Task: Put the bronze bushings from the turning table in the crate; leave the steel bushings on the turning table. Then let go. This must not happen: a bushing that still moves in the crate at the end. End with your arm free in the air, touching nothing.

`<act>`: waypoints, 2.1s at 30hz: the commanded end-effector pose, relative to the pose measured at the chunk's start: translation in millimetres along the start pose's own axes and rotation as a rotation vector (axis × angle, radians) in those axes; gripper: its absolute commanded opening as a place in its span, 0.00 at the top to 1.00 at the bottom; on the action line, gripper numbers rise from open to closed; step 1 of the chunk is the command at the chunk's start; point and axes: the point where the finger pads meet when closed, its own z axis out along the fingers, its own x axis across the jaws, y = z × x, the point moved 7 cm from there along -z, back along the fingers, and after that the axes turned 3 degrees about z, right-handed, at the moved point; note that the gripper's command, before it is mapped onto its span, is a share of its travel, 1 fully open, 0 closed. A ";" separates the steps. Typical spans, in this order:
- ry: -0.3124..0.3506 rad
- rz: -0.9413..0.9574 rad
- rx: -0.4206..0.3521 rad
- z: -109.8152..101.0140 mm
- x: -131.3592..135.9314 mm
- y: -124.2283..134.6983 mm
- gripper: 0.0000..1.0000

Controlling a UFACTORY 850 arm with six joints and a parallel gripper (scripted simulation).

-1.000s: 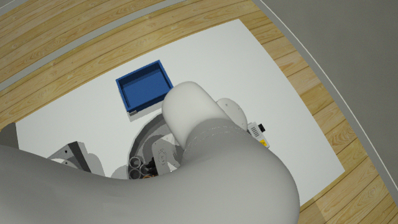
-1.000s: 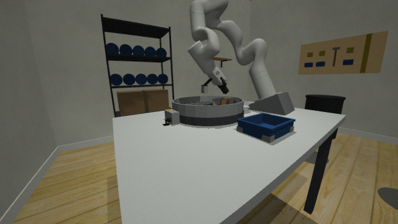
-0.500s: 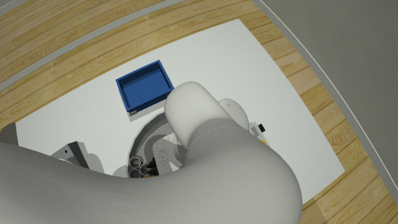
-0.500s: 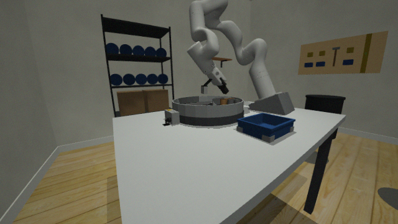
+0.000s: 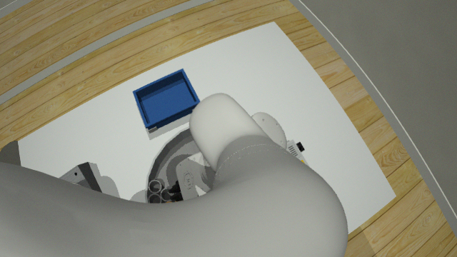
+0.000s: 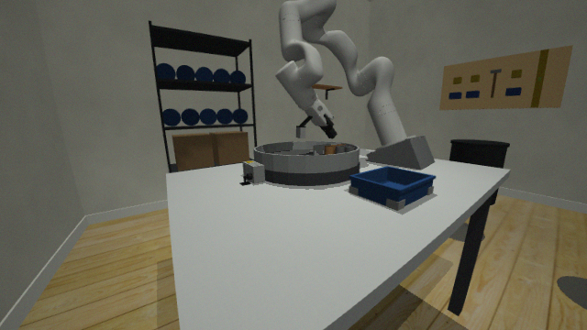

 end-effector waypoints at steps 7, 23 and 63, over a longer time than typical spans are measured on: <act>0.000 0.000 0.001 16.1 -0.9 -14.2 0.90; 0.000 0.000 0.001 18.5 -1.1 -16.1 0.90; 0.000 0.000 0.001 30.9 -1.6 -26.5 1.00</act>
